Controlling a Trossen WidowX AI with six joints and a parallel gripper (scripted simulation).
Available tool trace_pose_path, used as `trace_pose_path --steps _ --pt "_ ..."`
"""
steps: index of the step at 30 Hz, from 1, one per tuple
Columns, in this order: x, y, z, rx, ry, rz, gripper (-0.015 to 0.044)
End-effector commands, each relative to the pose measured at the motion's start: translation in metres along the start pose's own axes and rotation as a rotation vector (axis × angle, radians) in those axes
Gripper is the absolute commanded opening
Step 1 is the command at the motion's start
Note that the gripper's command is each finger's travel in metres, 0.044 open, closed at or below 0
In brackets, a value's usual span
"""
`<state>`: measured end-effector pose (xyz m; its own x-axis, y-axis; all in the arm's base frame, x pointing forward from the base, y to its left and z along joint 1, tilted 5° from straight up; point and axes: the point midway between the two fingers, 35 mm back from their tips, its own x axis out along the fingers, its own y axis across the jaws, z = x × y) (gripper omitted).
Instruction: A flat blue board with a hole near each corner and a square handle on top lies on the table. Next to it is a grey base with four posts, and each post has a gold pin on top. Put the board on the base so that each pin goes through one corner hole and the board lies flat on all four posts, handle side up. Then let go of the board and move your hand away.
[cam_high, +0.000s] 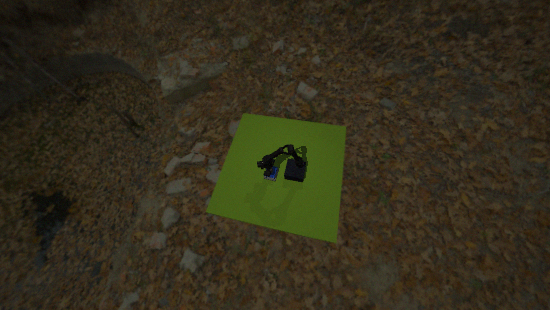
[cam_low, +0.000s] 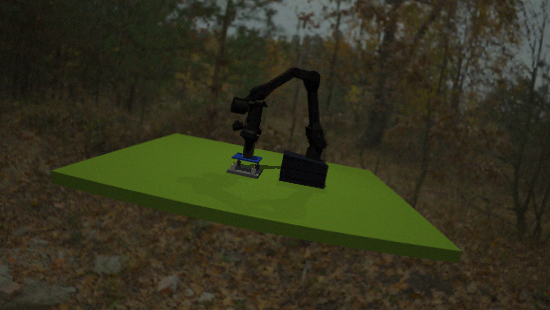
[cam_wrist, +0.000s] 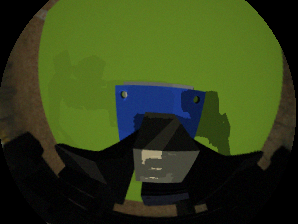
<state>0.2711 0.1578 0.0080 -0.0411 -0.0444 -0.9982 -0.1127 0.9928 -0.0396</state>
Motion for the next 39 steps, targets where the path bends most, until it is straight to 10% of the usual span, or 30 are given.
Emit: trace_pose_path --steps 1,34,39 --pt "0.003 0.0 0.001 0.004 -0.004 0.003 0.0" --pt "0.018 0.0 0.001 -0.005 0.0 0.0 0.0" --pt "0.017 0.0 0.001 -0.001 0.003 -0.001 0.0131"
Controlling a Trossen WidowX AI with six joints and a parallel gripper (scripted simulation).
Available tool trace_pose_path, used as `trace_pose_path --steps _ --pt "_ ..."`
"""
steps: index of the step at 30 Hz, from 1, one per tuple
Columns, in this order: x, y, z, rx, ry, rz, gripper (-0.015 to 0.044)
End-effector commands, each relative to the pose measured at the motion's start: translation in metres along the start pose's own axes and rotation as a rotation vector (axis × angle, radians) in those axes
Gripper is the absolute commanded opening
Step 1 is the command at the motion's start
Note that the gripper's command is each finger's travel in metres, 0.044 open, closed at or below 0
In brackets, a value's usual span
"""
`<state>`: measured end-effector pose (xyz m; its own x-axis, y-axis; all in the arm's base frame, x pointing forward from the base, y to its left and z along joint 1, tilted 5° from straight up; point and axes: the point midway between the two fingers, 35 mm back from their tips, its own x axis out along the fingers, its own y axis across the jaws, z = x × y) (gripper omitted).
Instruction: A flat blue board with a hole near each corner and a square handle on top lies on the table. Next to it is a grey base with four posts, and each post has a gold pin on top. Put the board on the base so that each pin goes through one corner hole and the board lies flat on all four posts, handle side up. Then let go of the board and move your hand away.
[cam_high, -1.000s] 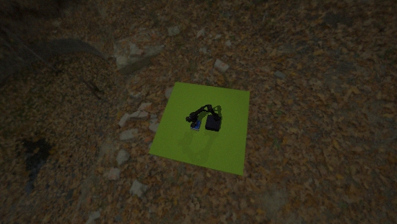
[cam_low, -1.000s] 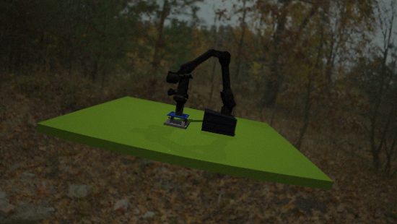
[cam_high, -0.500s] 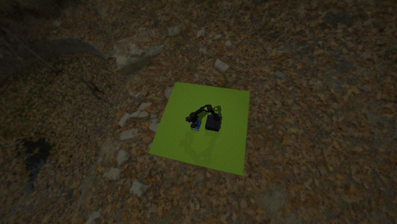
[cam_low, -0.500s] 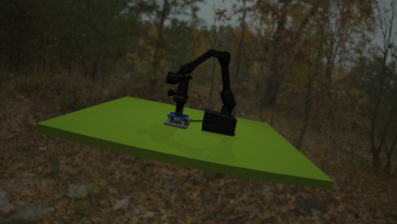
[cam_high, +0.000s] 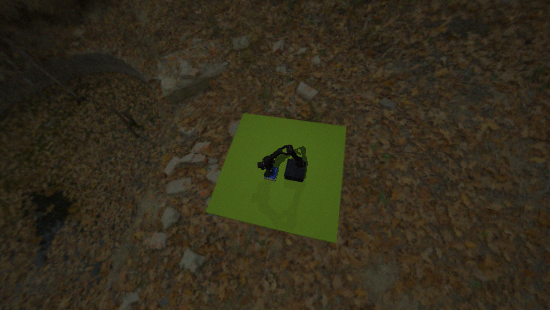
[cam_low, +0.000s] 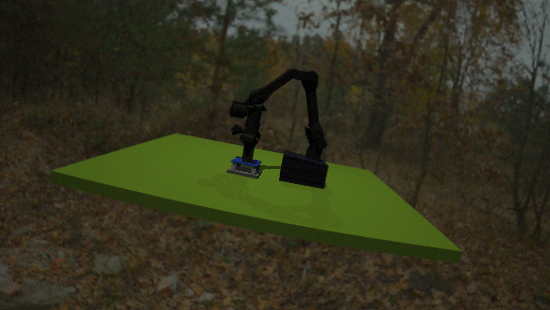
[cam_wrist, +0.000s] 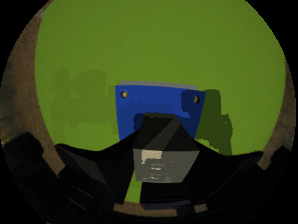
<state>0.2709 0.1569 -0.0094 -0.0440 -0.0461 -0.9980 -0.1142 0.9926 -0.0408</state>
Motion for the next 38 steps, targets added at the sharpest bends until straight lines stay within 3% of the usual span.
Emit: trace_pose_path --steps 1,12,17,22,26,38 --pt "0.0 0.0 0.0 0.0 0.0 0.0 0.0157" --pt "-0.005 0.0 0.0 0.0 0.0 0.0 0.044" --pt "-0.036 0.0 0.0 0.0 0.001 0.0 0.044" --pt "-0.042 0.0 0.0 0.0 0.001 0.0 0.044" --pt "-0.083 -0.002 -0.003 -0.001 -0.002 0.001 0.044" --pt "-0.086 -0.002 -0.003 -0.001 -0.002 0.001 0.044"
